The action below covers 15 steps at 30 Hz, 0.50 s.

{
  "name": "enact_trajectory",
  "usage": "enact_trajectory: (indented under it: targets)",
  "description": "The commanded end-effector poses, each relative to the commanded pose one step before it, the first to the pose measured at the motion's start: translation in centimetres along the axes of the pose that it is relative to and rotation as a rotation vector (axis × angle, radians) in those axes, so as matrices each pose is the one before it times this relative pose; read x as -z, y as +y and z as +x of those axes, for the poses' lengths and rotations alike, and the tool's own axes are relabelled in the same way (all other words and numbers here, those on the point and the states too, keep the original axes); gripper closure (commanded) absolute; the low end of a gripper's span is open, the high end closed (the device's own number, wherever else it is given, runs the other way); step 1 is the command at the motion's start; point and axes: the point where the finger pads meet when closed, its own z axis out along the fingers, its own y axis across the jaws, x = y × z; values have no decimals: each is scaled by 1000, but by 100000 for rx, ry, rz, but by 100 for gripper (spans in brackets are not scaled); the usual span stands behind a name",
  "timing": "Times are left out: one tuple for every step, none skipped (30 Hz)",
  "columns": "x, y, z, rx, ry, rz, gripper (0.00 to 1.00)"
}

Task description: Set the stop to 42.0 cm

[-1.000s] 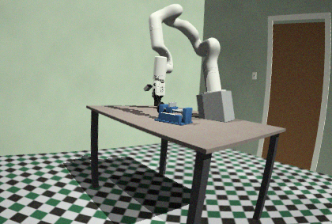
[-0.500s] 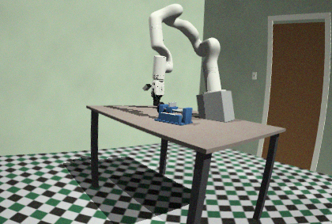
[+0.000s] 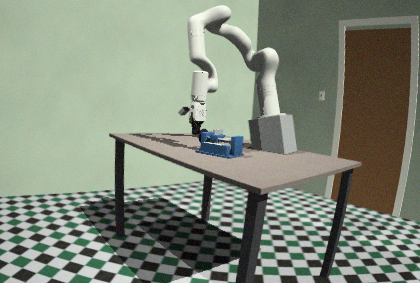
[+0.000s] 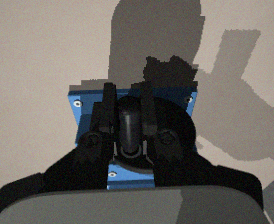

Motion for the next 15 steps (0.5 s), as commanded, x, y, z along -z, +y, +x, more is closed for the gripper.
enact_trajectory:
  targets:
    - [-837, -840, 26, 6, 40, -203, 94]
    - [-277, -148, 0, 0, 0, 0, 94]
    - [-284, -109, 0, 0, 0, 0, 94]
    - [-277, -84, 0, 0, 0, 0, 94]
    - [-207, -30, 0, 0, 1, -1, 94]
    - [-209, -29, 0, 0, -1, 1, 94]
    - [-171, 1, 1, 0, 1, -1, 94]
    - [-167, 6, 0, 0, 0, 0, 94]
    - [-168, 7, -1, 0, -1, 1, 94]
    - [-140, 30, 1, 0, 2, -2, 94]
    - [0, 0, 0, 0, 0, 0, 94]
    - [0, 0, 0, 0, 0, 0, 94]
    - [-142, 30, 0, 0, 0, 0, 94]
    - [-143, 30, -1, 0, -2, 1, 94]
    - [-127, 44, 0, 0, 1, -1, 94]
